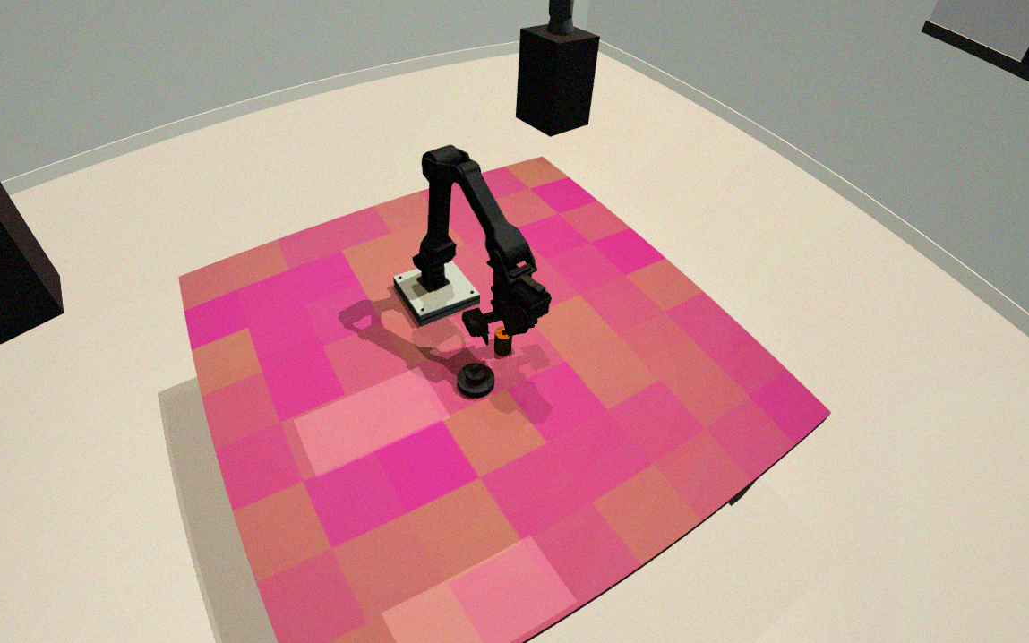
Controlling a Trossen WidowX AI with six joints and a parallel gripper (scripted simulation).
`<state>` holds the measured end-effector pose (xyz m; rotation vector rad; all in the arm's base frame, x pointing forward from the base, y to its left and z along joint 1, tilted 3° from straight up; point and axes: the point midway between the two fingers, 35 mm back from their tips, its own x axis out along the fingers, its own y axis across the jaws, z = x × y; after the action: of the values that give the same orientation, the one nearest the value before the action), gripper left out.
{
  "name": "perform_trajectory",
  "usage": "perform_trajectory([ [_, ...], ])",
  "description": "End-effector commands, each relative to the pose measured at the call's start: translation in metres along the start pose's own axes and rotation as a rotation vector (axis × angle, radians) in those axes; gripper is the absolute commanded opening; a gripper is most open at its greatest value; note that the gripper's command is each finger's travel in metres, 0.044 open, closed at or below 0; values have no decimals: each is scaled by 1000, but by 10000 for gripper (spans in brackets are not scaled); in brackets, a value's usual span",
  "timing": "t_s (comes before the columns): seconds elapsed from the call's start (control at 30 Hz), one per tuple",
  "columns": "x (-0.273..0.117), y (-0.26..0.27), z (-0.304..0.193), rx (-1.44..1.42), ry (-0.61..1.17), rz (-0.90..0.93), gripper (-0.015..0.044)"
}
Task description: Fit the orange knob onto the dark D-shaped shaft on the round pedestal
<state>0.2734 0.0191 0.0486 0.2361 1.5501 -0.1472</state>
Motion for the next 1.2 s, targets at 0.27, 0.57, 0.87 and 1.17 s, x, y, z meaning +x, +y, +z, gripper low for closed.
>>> perform_trajectory([
  [0.27,23,-2,-3,7,10,-7,440],
  [0.57,36,-2,-4,7,10,-7,440],
  [0.87,36,-2,-4,7,10,-7,230],
  [1.17,36,-2,-4,7,10,-7,92],
])
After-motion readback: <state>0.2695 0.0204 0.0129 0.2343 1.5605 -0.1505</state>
